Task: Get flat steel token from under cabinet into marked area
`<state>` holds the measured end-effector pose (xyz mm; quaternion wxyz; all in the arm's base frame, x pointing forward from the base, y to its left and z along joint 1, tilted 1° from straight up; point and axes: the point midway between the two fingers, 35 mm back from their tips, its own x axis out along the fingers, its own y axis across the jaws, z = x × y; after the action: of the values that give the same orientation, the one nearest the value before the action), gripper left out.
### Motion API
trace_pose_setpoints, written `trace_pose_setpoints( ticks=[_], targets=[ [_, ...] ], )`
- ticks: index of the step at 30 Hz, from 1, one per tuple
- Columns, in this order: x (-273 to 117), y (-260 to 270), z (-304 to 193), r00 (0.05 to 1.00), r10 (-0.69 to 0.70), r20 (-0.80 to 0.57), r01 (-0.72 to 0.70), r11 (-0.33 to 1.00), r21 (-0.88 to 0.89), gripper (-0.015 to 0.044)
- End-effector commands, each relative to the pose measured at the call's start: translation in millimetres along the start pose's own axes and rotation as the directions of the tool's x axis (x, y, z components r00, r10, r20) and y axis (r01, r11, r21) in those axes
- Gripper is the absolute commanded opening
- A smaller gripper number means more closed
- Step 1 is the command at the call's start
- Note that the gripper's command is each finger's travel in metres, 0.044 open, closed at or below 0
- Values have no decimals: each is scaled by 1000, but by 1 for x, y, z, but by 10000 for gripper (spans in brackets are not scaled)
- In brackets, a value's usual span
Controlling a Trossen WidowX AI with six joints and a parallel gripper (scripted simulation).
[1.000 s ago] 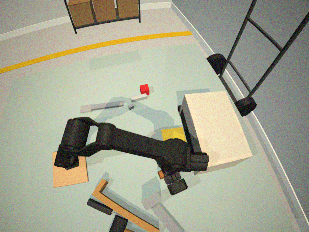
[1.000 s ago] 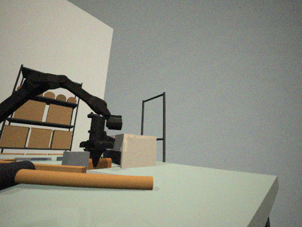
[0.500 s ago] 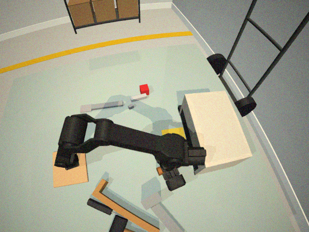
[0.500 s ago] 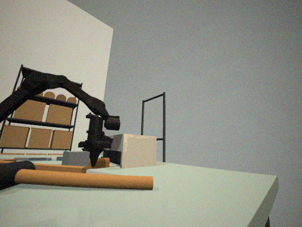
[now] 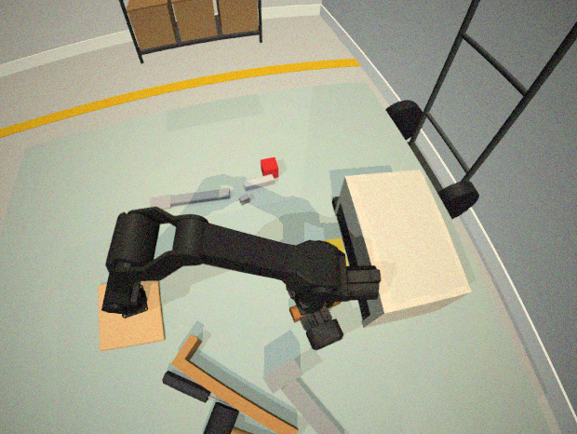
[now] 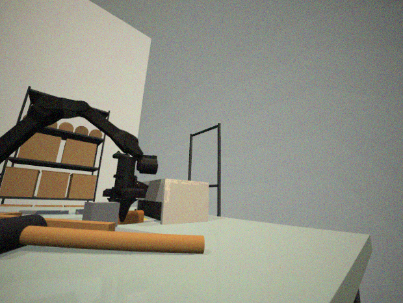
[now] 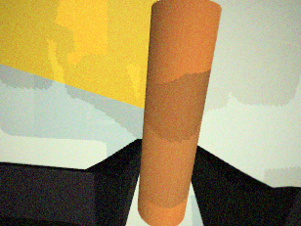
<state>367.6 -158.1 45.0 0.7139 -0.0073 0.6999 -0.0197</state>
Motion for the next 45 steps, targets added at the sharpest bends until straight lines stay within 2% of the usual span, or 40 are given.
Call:
trace_pose_setpoints(
  ticks=[1, 45],
  targets=[
    [1, 9, 1, 1000, 10, 2, -10, 1000, -7, 0],
    [1, 40, 0, 1000, 13, 2, -13, 1000, -7, 0]
  ],
)
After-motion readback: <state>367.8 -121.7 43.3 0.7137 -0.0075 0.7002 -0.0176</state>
